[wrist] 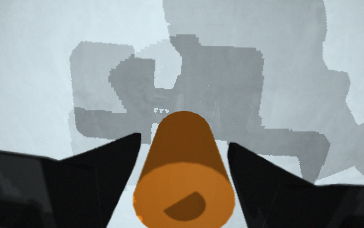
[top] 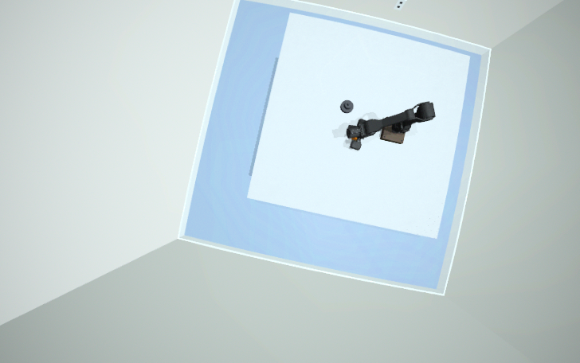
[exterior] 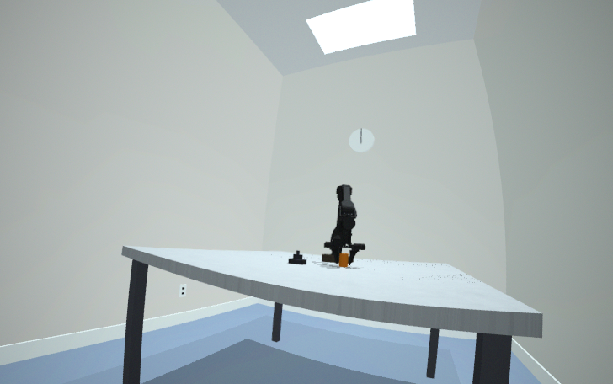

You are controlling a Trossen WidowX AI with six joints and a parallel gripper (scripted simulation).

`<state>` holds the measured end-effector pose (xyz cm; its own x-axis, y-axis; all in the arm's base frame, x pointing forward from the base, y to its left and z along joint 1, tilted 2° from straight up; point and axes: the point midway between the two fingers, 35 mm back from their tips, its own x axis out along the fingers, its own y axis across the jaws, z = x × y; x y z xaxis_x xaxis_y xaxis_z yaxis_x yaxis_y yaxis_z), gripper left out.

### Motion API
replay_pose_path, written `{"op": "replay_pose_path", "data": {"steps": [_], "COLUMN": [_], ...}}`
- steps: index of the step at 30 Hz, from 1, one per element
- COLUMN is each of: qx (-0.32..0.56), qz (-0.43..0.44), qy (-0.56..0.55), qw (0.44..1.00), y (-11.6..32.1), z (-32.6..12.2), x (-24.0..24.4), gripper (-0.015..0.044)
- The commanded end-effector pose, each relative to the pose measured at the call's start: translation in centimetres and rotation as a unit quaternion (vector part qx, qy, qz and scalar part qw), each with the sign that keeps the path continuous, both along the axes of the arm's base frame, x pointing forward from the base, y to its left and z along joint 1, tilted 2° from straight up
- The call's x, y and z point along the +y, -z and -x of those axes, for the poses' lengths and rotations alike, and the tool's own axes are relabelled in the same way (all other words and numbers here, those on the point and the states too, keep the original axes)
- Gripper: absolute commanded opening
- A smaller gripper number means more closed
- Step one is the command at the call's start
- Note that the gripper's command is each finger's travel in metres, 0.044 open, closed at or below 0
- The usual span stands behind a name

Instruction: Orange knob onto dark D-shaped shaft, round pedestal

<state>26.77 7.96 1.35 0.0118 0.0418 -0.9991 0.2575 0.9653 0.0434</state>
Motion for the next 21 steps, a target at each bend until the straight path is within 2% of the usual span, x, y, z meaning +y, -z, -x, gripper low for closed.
{"op": "replay_pose_path", "data": {"steps": [1,2,7,12,21], "qx": [0.001,0.001,0.001,-0.023,-0.015], "qz": [-0.002,-0.002,-0.002,0.004,0.002], "qy": [0.002,0.002,0.002,0.025,0.017], "qw": [1.000,1.000,1.000,0.999,1.000], "y": [0.1,0.1,0.1,-0.9,-5.3], "z": [0.0,0.0,0.0,-1.2,-1.5], "x": [0.1,0.1,0.1,-0.2,-0.1], "gripper": [0.0177,0.0151,0.0118,0.0000,0.0000]}}
